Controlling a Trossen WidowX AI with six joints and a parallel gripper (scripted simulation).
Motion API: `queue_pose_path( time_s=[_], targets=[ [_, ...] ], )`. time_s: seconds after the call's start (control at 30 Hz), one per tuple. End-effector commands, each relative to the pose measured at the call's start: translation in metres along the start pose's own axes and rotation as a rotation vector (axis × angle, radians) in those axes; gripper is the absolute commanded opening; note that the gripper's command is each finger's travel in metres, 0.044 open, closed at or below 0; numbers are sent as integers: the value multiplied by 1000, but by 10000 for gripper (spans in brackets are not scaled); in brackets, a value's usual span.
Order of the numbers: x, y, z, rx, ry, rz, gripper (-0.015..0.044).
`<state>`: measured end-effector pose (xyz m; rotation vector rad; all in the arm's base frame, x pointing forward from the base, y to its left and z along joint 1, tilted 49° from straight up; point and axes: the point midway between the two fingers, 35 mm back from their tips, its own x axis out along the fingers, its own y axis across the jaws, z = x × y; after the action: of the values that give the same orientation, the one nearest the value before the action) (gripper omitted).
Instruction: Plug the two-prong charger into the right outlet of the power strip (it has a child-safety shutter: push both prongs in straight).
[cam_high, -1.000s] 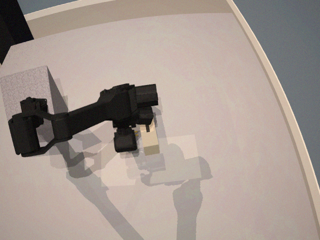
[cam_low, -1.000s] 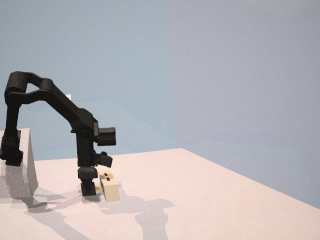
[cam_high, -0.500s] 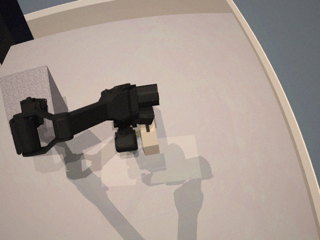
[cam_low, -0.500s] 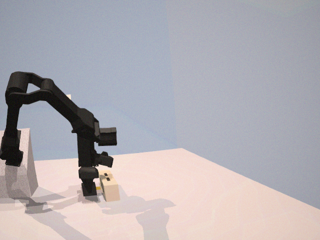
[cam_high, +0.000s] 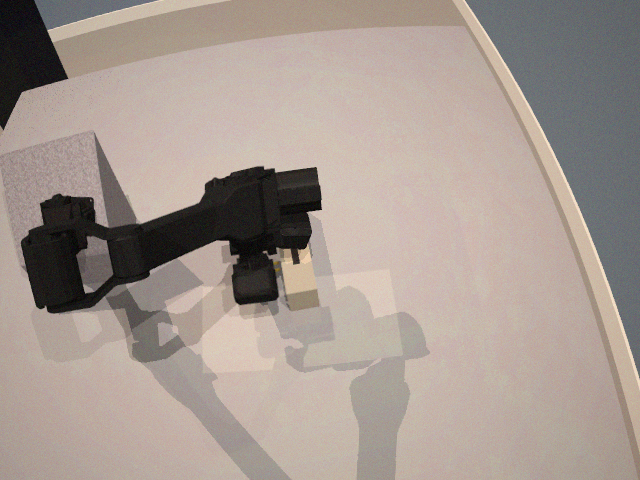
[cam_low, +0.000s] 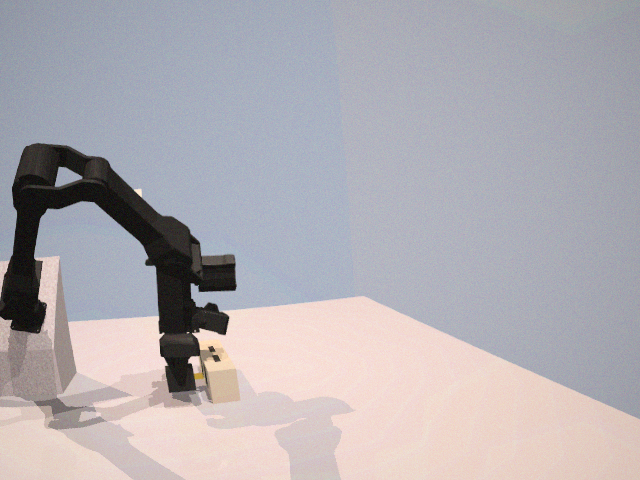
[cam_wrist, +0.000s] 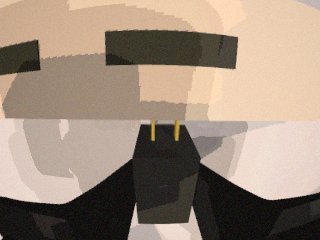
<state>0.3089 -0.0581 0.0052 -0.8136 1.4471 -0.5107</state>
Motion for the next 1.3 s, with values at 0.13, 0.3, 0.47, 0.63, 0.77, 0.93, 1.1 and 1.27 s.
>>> queue_pose_path(
  time_s=[0.13,0.3,0.47,0.63,0.77,0.93,1.1,1.27],
  targets=[
    [0,-1,3,-5,0,-3,0],
    [0,-1,3,-5,0,-3,0],
    [0,-1,3,-5,0,-3,0],
    [0,0,3,-5,0,-3,0],
    [0,0,3,-5,0,-3,0],
    [0,0,3,-5,0,-3,0],
    [0,0,5,-5,0,-3,0],
    [-1,0,7,-5,0,-3,0]
  ],
)
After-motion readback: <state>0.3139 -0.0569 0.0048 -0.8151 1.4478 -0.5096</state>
